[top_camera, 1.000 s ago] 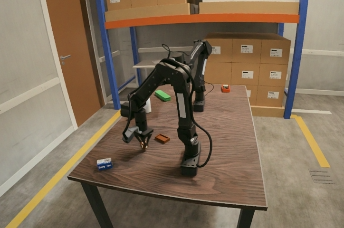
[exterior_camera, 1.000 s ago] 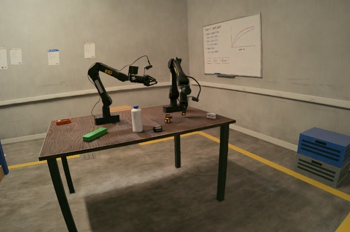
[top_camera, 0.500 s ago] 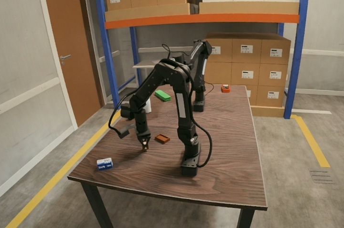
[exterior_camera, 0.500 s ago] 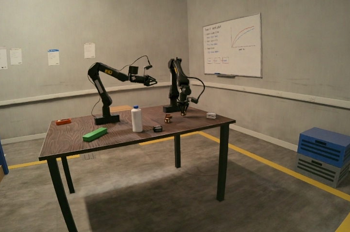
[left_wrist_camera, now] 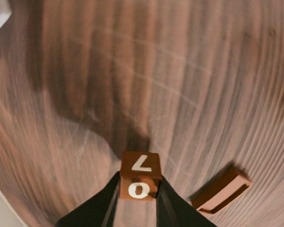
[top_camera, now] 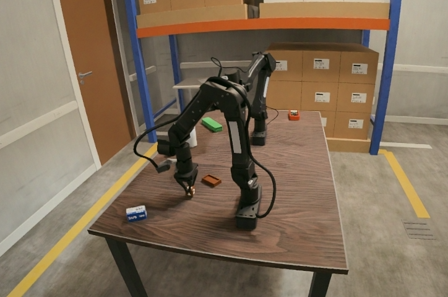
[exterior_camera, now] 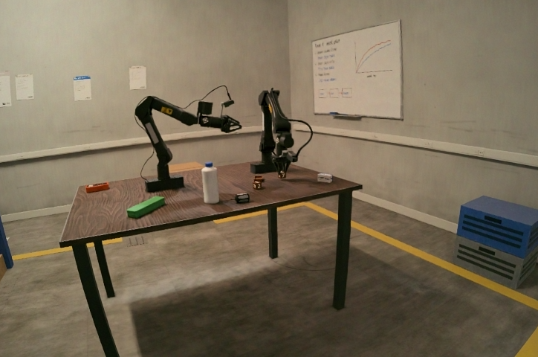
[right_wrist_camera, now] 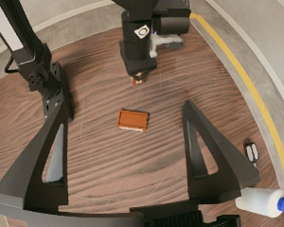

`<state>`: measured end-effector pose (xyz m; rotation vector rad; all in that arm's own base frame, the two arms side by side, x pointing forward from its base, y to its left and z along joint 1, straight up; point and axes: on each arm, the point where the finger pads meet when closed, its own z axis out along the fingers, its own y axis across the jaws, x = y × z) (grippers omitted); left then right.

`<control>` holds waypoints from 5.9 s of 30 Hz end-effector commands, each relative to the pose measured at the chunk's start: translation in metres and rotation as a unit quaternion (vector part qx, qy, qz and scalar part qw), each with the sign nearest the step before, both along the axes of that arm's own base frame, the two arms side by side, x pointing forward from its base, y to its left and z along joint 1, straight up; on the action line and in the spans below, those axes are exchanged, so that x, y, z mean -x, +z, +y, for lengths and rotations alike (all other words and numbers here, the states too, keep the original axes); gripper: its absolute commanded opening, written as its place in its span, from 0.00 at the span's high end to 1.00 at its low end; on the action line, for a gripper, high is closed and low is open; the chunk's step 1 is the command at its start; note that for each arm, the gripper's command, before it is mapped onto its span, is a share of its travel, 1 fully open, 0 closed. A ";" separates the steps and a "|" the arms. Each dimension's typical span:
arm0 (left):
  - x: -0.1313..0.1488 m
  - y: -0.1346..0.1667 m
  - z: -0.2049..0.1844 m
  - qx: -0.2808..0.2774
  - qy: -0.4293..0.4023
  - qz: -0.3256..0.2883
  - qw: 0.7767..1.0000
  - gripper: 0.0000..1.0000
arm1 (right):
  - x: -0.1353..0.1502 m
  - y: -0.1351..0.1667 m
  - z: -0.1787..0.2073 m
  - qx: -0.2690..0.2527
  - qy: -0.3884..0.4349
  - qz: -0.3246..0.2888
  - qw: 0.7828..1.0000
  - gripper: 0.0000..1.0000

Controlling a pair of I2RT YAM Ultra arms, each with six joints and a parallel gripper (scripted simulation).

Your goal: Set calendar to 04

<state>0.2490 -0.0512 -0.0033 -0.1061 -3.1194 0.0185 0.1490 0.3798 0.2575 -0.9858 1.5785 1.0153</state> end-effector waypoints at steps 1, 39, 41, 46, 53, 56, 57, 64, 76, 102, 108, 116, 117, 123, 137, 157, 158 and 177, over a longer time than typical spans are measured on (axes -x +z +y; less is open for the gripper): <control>-0.012 0.007 -0.002 0.002 -0.122 -0.009 0.992 0.74 | -0.002 0.023 0.004 -0.028 0.000 -0.015 0.999 0.00; -0.014 0.007 -0.005 0.001 -0.480 -0.006 0.877 0.74 | -0.002 0.023 0.004 -0.028 0.000 -0.015 0.999 0.00; -0.019 0.010 -0.007 0.001 -0.484 -0.007 0.875 0.74 | -0.002 0.023 0.004 -0.028 0.000 -0.015 0.999 0.00; -0.026 0.008 -0.009 -0.003 -0.481 -0.018 0.876 0.74 | -0.002 0.023 0.004 -0.028 0.000 -0.015 0.999 0.00; -0.023 0.002 -0.008 -0.001 -0.481 -0.014 0.877 0.74 | -0.002 0.023 0.004 -0.028 0.000 -0.015 0.999 0.00; -0.024 0.003 -0.007 -0.003 -0.479 -0.018 0.878 0.74 | -0.002 0.023 0.004 -0.028 0.000 -0.015 0.999 0.00; -0.023 0.002 -0.006 -0.003 -0.479 -0.018 0.878 0.74 | -0.002 0.023 0.004 -0.028 0.000 -0.015 0.999 0.00; -0.016 -0.003 -0.005 -0.001 -0.480 -0.013 0.877 0.74 | -0.002 0.023 0.004 -0.028 0.000 -0.015 0.999 0.00; -0.012 -0.009 -0.003 -0.001 -0.480 -0.013 0.877 0.74 | -0.002 0.023 0.004 -0.028 0.000 -0.015 0.999 0.00; -0.019 0.015 -0.014 -0.004 -0.479 -0.039 0.877 0.44 | -0.002 0.023 0.004 -0.028 0.000 -0.015 0.999 0.00; -0.019 0.029 -0.012 -0.004 -0.480 -0.039 0.877 0.33 | -0.002 0.023 0.004 -0.028 0.000 -0.015 0.999 0.00; -0.019 0.061 -0.012 -0.004 -0.482 -0.039 0.875 0.00 | -0.002 0.023 0.004 -0.028 0.000 -0.015 0.999 0.00; -0.018 0.066 -0.011 -0.004 -0.483 -0.039 0.875 0.00 | -0.002 0.023 0.004 -0.028 0.000 -0.015 0.999 0.00; -0.014 0.054 -0.003 0.003 -0.479 -0.012 0.878 0.00 | -0.002 0.023 0.004 -0.028 0.000 -0.015 0.999 0.00; -0.045 0.041 -0.004 0.109 -0.493 -0.129 0.853 0.45 | -0.002 0.023 0.004 -0.028 0.000 -0.015 0.999 0.00; -0.048 0.026 0.062 0.204 -0.460 -0.427 0.751 0.45 | -0.002 0.023 0.004 -0.028 0.000 -0.015 0.999 0.00; -0.047 0.026 0.064 0.204 -0.458 -0.439 0.746 0.45 | -0.002 0.023 0.004 -0.028 0.000 -0.015 0.999 0.00; 0.012 -0.002 0.034 0.287 -0.379 -0.467 0.746 0.45 | -0.002 0.023 0.004 -0.028 0.000 -0.015 0.999 0.00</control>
